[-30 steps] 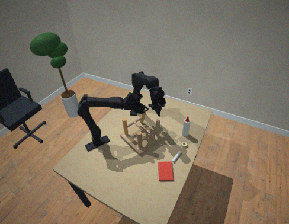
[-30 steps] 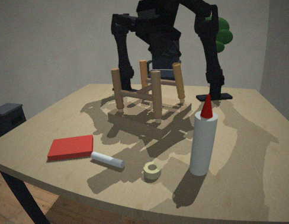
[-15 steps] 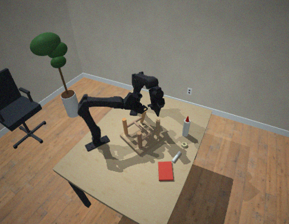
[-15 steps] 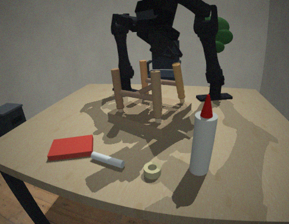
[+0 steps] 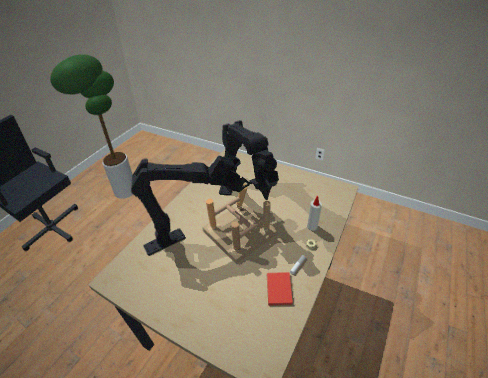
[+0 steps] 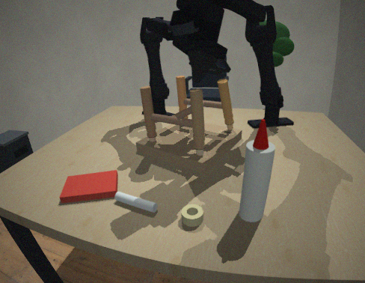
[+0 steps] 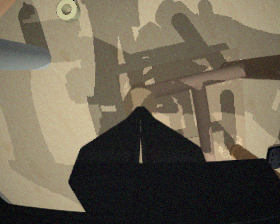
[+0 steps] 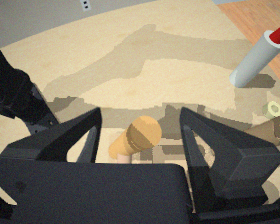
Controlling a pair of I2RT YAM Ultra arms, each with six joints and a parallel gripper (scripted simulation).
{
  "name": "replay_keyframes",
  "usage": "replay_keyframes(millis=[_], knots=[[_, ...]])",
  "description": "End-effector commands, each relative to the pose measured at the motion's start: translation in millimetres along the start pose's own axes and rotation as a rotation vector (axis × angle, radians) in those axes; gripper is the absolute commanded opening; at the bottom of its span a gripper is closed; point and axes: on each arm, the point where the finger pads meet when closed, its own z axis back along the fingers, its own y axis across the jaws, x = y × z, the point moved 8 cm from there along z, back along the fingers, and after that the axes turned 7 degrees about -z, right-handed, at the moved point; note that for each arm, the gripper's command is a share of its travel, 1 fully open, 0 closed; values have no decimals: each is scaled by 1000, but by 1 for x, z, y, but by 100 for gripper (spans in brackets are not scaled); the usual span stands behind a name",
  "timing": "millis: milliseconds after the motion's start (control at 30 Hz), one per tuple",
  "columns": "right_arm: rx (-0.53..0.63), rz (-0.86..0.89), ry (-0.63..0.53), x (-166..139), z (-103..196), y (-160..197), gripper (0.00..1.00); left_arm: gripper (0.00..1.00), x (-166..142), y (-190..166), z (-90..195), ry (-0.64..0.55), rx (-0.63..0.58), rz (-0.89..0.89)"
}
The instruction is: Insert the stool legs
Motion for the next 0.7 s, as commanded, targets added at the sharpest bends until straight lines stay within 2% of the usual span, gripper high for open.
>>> replay_keyframes(millis=[0,367,600,633,667], knots=[[9,18,-37,10,7,3,69,0,0,4,13,-68,14,3],[9,18,-37,10,7,3,69,0,-4,3,2,-70,15,2],[9,18,-37,10,7,3,69,0,-2,3,7,-89,18,3],[11,10,-18,-2,1,2,69,0,-4,3,3,-74,17,3],[10,13,-25,-1,1,2,69,0,-4,3,3,-76,17,3]])
